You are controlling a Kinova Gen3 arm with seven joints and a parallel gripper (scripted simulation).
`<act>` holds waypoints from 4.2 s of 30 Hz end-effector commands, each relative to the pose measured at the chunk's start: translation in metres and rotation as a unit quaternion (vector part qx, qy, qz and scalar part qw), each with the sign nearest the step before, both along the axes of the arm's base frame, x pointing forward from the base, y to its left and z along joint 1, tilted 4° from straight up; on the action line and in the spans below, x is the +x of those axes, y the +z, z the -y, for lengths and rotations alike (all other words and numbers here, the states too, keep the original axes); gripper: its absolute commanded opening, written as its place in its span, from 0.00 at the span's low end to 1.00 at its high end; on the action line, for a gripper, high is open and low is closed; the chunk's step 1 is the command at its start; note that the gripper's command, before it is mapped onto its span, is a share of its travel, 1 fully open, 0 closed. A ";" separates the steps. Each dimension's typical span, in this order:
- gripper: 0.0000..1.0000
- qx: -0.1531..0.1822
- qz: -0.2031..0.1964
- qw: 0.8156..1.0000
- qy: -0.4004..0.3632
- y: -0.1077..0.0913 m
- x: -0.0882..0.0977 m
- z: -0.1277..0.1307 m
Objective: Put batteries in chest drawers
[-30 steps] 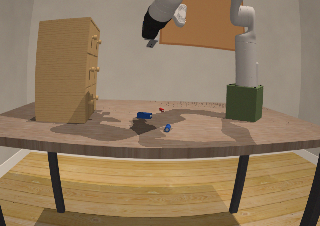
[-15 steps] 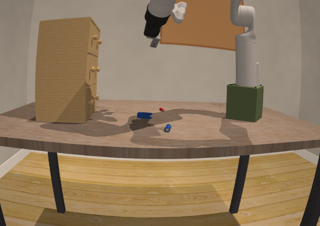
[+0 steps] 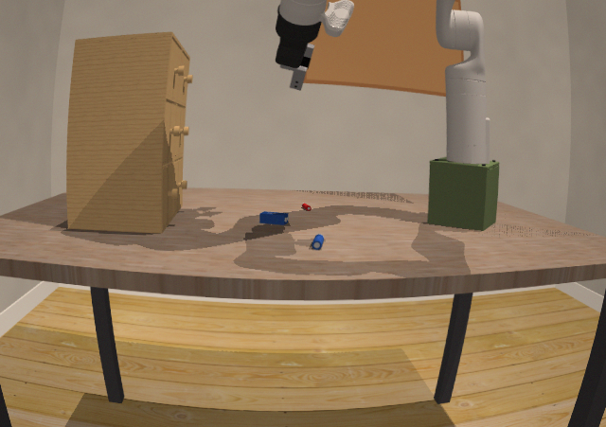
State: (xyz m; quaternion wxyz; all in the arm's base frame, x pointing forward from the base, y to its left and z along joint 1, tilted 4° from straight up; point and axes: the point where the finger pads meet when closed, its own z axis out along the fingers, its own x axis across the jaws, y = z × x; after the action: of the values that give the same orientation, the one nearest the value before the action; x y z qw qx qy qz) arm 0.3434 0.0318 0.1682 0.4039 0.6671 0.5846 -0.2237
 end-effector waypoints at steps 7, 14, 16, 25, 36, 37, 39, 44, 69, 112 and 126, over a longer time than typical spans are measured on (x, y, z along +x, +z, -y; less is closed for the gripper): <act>1.00 0.033 0.014 0.999 -0.038 0.003 -0.004 0.002; 1.00 0.059 0.025 0.995 -0.071 0.004 -0.009 0.002; 1.00 0.059 0.025 0.995 -0.071 0.004 -0.009 0.002; 1.00 0.085 0.036 0.990 -0.104 0.006 -0.014 0.002; 1.00 0.109 0.047 0.984 -0.136 0.009 -0.018 0.000; 1.00 0.109 0.047 0.984 -0.136 0.009 -0.018 0.000; 1.00 0.109 0.047 0.984 -0.136 0.009 -0.018 0.000; 1.00 0.133 0.057 0.975 -0.167 0.011 -0.021 -0.001; 1.00 0.200 0.088 0.942 -0.254 0.023 -0.028 -0.009; 1.00 0.293 0.130 0.871 -0.372 0.050 -0.032 -0.025; 1.00 0.323 0.144 0.841 -0.409 0.062 -0.031 -0.030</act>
State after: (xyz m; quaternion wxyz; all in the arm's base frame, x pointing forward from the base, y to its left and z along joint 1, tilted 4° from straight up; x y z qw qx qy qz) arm 0.3113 0.0615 0.2259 0.1252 0.9602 0.2384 -0.0749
